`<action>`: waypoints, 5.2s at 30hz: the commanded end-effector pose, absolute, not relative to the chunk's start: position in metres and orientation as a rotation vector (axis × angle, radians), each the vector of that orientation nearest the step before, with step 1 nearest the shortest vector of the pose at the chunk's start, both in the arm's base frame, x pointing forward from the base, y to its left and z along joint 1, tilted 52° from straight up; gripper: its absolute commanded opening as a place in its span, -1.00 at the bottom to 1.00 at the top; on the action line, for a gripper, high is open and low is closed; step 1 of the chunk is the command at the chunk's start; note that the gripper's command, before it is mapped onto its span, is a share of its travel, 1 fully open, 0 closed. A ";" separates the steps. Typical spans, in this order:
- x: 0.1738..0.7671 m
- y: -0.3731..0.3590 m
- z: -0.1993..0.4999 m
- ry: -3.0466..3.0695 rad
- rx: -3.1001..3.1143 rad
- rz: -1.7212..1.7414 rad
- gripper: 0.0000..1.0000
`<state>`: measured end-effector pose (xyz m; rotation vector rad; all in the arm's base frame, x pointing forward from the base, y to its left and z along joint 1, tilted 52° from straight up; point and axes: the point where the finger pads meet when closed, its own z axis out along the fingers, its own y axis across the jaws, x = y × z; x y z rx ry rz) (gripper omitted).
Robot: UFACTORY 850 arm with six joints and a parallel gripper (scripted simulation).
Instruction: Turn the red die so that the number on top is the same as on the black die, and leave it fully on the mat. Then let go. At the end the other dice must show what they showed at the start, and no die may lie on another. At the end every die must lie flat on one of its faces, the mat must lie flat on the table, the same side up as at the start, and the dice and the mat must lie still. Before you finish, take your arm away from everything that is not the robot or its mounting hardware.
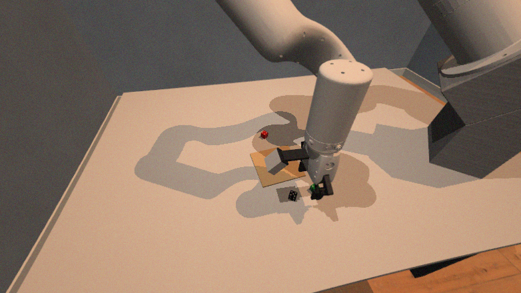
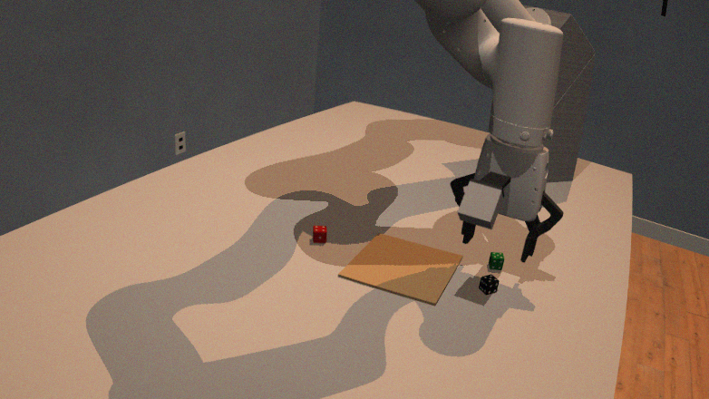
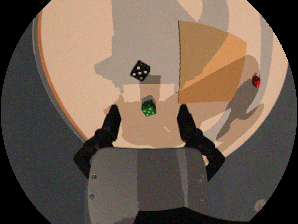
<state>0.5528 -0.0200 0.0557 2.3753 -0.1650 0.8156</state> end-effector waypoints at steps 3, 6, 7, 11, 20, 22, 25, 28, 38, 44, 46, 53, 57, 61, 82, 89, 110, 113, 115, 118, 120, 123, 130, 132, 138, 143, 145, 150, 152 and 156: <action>0.553 -0.020 0.056 -0.165 2.375 0.816 1.00; 0.553 -0.020 0.056 -0.165 2.375 0.816 1.00; 0.553 -0.020 0.056 -0.165 2.375 0.816 1.00; 0.553 -0.020 0.056 -0.165 2.375 0.816 1.00; 0.578 -0.014 0.071 -0.165 2.375 0.816 1.00; 0.587 -0.012 0.077 -0.165 2.375 0.816 1.00; 0.592 -0.011 0.080 -0.165 2.375 0.816 1.00; 0.603 -0.008 0.087 -0.165 2.375 0.816 1.00; 0.612 -0.006 0.092 -0.165 2.375 0.816 1.00; 0.612 -0.006 0.092 -0.165 2.375 0.816 1.00; 0.612 -0.006 0.092 -0.165 2.375 0.816 1.00; 0.612 -0.006 0.092 -0.165 2.375 0.816 1.00; 0.612 -0.006 0.092 -0.165 2.375 0.816 1.00; 0.612 -0.006 0.092 -0.165 2.375 0.816 1.00; 0.602 0.005 0.104 -0.165 2.375 0.816 1.00; 0.573 0.038 0.138 -0.165 2.375 0.816 1.00; 0.555 0.058 0.160 -0.167 2.376 0.817 1.00; 0.555 0.034 0.176 -0.287 2.390 0.859 1.00; 0.554 0.016 0.188 -0.378 2.396 0.891 1.00; 0.551 -0.007 0.202 -0.491 2.399 0.929 1.00; 0.547 -0.023 0.212 -0.573 2.397 0.956 1.00; 0.542 -0.044 0.225 -0.684 2.390 0.993 1.00; 0.527 -0.084 0.248 -0.898 2.362 1.062 1.00; 0.519 -0.098 0.257 -0.979 2.346 1.088 1.00; 0.496 -0.136 0.278 -1.199 2.287 1.157 1.00; 0.481 -0.156 0.289 -1.326 2.243 1.197 1.00; 0.479 -0.159 0.291 -1.341 2.237 1.202 1.00; 0.478 -0.159 0.291 -1.344 2.236 1.203 1.00; 0.478 -0.159 0.291 -1.344 2.236 1.203 1.00; 0.478 -0.159 0.291 -1.344 2.236 1.203 1.00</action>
